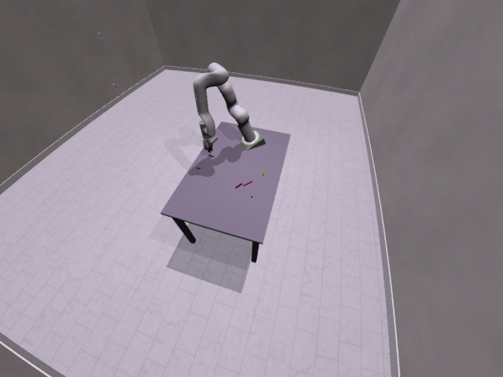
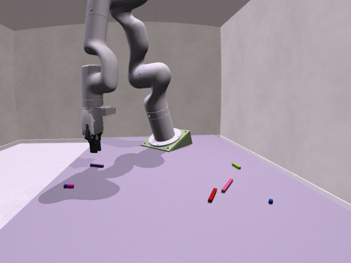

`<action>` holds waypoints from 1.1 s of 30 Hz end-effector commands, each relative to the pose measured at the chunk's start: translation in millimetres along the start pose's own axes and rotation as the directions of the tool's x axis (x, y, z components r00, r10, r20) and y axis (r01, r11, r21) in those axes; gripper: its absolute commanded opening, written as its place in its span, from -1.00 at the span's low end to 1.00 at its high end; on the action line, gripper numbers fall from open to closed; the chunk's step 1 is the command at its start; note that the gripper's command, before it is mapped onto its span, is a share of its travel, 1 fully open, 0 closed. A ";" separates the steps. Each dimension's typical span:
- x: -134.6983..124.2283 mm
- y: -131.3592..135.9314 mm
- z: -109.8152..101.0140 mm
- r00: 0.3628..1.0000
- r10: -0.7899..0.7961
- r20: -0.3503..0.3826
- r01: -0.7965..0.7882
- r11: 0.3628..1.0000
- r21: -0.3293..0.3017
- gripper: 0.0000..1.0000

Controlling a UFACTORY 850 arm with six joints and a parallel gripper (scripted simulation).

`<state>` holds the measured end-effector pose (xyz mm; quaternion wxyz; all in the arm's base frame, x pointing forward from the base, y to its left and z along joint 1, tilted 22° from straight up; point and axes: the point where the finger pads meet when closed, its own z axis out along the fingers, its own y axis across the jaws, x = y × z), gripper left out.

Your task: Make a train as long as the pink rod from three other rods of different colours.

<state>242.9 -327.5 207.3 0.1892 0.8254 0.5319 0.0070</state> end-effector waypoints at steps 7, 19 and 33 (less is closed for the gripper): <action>-0.5 0.6 4.6 1.000 0.000 0.006 0.000 1.000 0.001 -0.51; -0.8 0.6 9.9 1.000 0.000 0.006 0.000 1.000 0.001 -0.51; -1.2 0.5 15.9 1.000 0.000 0.006 0.000 1.000 0.001 -0.51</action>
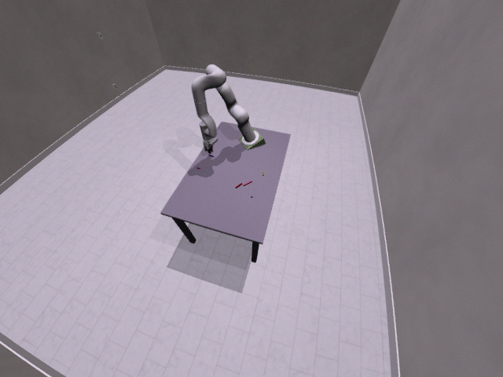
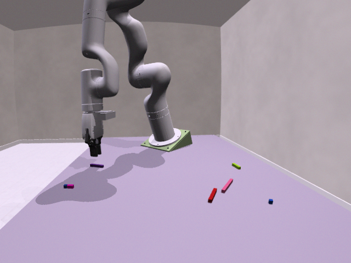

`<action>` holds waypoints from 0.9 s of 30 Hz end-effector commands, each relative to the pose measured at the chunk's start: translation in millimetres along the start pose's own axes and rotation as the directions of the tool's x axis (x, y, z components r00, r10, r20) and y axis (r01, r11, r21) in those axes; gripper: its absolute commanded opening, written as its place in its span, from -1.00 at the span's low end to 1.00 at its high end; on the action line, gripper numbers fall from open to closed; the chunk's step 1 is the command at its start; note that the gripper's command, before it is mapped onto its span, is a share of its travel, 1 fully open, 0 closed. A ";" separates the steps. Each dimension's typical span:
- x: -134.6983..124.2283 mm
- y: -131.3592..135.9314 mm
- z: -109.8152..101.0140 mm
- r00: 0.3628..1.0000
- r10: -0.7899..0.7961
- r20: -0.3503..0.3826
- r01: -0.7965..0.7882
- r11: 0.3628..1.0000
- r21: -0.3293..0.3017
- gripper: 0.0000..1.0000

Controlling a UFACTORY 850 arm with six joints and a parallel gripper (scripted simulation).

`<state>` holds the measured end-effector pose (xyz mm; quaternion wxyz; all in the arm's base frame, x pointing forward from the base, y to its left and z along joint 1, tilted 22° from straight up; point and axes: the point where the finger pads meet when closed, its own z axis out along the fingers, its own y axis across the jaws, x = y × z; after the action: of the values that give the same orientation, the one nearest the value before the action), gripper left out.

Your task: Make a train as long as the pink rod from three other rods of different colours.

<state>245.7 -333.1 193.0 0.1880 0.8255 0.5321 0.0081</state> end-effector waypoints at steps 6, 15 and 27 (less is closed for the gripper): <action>-0.4 0.6 2.5 1.000 0.000 0.009 0.000 1.000 0.000 -0.51; -0.4 0.6 5.5 1.000 0.000 0.009 0.000 1.000 0.000 -0.51; -0.7 0.4 8.6 1.000 0.000 0.009 0.000 1.000 0.000 -0.51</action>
<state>247.0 -335.9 185.8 0.1862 0.8256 0.5326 0.0101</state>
